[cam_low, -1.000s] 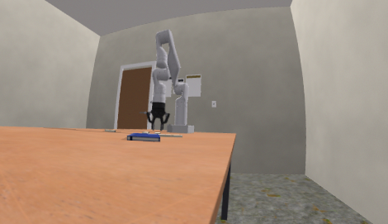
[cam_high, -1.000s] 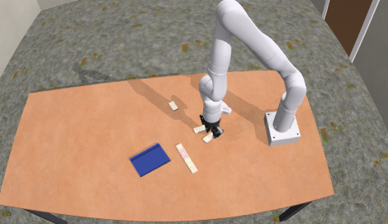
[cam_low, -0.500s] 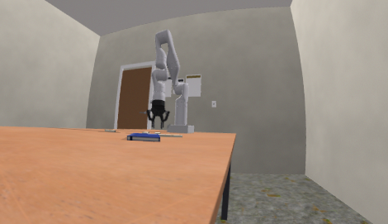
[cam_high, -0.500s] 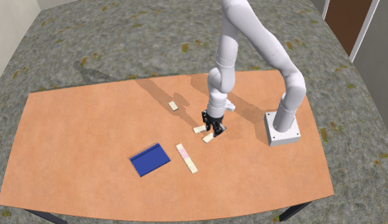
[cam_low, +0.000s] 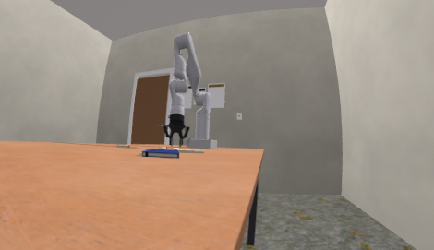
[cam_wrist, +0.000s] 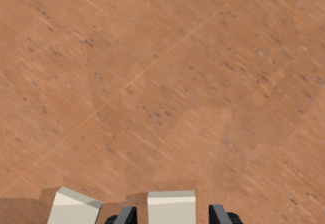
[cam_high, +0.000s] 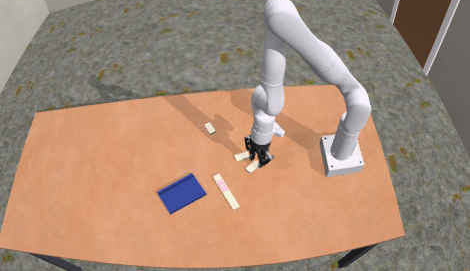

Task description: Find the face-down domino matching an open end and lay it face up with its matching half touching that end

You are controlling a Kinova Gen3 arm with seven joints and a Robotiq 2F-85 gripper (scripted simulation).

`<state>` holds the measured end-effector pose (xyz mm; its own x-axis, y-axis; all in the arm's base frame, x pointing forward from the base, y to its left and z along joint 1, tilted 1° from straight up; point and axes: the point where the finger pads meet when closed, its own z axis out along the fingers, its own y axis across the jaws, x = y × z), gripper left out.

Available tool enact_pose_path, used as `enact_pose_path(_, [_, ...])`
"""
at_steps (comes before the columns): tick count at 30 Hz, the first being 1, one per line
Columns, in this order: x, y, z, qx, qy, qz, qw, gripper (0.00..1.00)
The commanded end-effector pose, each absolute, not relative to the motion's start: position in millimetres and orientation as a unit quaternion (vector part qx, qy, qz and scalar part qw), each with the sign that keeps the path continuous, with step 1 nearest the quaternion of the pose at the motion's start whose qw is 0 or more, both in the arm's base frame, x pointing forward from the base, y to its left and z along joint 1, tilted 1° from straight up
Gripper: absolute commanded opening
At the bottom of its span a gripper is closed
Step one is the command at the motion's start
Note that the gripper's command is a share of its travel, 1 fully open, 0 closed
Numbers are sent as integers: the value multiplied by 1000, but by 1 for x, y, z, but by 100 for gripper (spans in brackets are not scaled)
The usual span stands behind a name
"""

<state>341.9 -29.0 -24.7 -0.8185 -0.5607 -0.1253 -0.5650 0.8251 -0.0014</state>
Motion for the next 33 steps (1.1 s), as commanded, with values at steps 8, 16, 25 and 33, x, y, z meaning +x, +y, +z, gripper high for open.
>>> enact_pose_path(8, [342,-29,-37,-295,953,17,61,49])
enact_pose_path(16, [342,-29,-39,-295,953,17,61,49])
enact_pose_path(25, [342,-29,-39,-295,953,17,61,49])
enact_pose_path(33, [342,-29,-39,-295,953,17,61,31])
